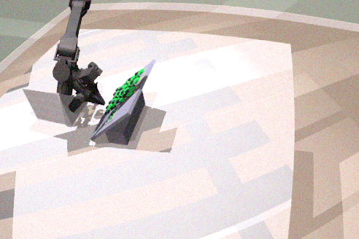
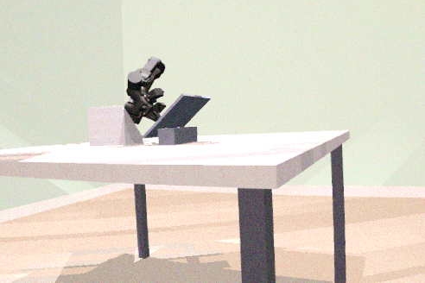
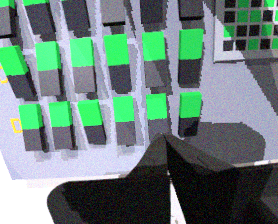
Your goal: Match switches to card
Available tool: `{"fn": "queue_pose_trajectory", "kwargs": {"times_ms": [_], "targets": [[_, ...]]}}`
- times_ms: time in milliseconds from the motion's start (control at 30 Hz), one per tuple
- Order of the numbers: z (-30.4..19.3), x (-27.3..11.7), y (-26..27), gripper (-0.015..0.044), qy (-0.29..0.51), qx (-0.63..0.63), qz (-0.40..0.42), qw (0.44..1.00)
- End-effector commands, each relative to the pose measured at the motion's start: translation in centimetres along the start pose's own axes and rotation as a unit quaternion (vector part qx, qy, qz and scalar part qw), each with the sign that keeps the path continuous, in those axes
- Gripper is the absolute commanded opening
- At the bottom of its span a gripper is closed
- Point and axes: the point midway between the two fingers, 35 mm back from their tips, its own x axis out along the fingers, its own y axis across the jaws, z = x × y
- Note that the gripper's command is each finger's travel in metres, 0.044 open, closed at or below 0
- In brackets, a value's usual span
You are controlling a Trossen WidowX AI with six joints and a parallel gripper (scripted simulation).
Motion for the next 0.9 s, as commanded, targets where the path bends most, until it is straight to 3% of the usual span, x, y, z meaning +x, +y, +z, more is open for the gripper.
{"fn": "queue_pose_trajectory", "kwargs": {"times_ms": [0,867], "targets": [[-0.01,0.64,0.11,0.0,-0.001,0.002,0.002,1.0],[-0.01,0.9,0.13,0.0,-0.001,0.002,0.002,1.0]]}}
